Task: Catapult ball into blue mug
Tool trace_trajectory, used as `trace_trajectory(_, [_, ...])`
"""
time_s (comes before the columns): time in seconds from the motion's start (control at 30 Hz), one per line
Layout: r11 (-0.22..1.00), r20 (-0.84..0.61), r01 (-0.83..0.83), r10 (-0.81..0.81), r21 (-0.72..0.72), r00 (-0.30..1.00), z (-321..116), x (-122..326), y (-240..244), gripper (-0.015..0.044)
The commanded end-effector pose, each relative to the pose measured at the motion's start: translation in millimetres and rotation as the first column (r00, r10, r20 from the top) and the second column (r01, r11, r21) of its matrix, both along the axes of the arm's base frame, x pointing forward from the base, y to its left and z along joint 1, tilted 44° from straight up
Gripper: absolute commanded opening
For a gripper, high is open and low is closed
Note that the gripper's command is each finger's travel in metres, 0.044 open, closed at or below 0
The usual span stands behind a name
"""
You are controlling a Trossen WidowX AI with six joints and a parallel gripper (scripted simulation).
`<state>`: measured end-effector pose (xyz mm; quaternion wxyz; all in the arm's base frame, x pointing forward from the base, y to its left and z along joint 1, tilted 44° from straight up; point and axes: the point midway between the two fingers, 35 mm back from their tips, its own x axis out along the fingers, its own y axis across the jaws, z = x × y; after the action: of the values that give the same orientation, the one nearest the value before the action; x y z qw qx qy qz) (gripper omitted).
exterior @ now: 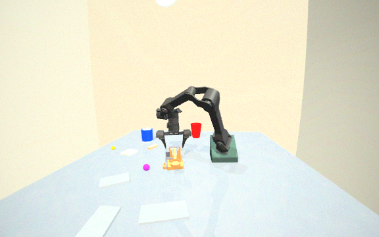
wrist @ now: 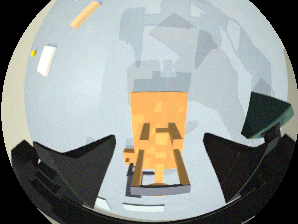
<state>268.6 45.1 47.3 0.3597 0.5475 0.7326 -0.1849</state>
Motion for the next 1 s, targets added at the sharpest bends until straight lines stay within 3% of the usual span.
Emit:
trace_trajectory(0.0, [1.0,-0.006,0.003,-0.003,0.006,1.0,-5,-2,6,0.044])
trace_trajectory(0.83, [1.0,-0.006,0.002,-0.002,0.009,1.0,-31,-9,32,0.044])
trace_trajectory(0.97, [1.0,0.0,-0.001,0.001,0.003,1.0,-29,-7,29,0.0335])
